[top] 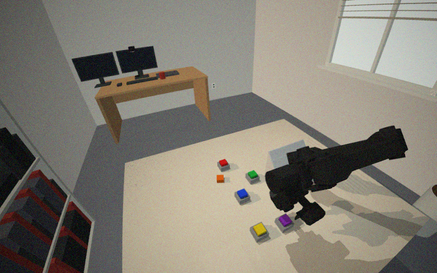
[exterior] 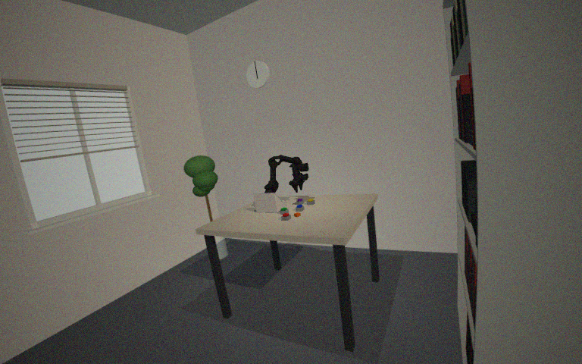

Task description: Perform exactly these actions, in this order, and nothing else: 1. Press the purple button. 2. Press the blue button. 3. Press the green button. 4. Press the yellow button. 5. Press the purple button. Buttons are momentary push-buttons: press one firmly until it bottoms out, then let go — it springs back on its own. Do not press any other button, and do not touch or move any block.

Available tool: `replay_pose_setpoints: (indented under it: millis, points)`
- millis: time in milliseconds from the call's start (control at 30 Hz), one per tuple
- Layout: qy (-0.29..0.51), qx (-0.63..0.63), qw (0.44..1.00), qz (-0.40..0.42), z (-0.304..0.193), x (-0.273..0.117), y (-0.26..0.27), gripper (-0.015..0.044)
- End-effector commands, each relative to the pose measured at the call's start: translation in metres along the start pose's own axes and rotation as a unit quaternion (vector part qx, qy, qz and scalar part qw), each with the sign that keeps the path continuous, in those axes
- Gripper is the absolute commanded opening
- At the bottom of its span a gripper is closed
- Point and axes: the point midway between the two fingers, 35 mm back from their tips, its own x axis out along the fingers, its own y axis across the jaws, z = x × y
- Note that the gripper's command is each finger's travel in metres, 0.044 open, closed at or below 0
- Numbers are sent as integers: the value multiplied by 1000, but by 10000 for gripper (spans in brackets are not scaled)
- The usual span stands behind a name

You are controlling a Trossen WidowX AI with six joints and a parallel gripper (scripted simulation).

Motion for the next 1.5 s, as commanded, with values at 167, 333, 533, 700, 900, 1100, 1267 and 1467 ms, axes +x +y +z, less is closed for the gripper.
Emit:
replay_pose_setpoints:
  millis: [167, 333, 533, 700, 900, 1100, 1267, 1467]
  points:
    - [6, 2, 1000, 8, -6, 40, 3, 111]
    - [6, 2, 1000, 8, -6, 40, 3, 20]
    - [6, 2, 1000, 8, -6, 40, 3, 20]
    - [6, 2, 1000, 7, -6, 45, 3, 20]
    - [6, 2, 1000, 7, -6, 55, 3, 20]
    - [6, 2, 1000, 8, -6, 65, 3, 20]
    - [6, 2, 1000, 9, -6, 72, 4, 20]
    - [6, 2, 1000, 9, -6, 72, 4, 20]
